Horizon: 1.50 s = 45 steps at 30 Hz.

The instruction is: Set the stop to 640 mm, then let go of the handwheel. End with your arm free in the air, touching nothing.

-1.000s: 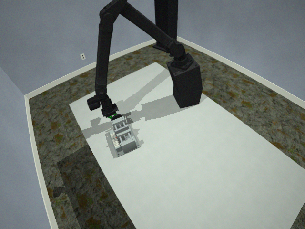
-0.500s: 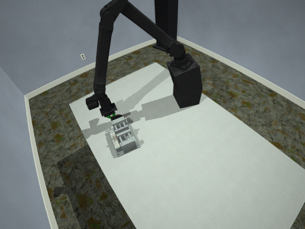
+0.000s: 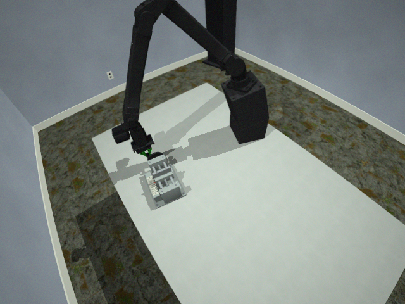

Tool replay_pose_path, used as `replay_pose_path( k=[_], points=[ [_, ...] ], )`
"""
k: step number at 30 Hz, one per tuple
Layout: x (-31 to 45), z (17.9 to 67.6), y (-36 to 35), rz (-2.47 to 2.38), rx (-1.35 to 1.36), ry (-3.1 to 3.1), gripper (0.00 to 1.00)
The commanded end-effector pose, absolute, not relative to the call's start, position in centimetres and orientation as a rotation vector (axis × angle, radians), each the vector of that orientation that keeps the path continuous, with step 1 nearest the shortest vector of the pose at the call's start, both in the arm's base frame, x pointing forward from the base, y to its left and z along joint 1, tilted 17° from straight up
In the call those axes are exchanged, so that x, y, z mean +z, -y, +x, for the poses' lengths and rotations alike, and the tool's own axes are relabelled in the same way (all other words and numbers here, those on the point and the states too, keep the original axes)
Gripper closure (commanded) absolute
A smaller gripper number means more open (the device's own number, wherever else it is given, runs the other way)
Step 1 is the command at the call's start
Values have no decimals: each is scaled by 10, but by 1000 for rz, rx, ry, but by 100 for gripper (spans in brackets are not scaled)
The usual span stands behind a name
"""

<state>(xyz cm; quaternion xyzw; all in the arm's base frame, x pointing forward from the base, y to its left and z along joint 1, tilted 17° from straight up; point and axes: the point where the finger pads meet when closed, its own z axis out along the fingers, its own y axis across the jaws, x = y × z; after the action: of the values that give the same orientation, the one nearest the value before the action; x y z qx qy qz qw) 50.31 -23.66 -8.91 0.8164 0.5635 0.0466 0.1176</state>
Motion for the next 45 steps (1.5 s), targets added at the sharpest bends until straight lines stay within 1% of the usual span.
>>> replay_pose_path(
  k=[1,5,6,7,12,13,14,23,31,40,45],
  points=[
    [-49,517,238,2326,192,-1605,94],
    [-45,505,235,2334,185,-1608,94],
    [-43,506,236,2331,188,-1606,94],
    [-32,520,242,2308,209,-1589,94],
    [-32,520,242,2306,211,-1588,94],
    [-33,517,241,2307,210,-1588,94],
    [-43,504,236,2326,192,-1602,94],
    [-48,477,230,2338,179,-1611,94],
    [-48,477,230,2329,187,-1605,94],
    [-59,456,225,2348,171,-1613,94],
    [-60,455,224,2350,169,-1614,94]
  ],
)
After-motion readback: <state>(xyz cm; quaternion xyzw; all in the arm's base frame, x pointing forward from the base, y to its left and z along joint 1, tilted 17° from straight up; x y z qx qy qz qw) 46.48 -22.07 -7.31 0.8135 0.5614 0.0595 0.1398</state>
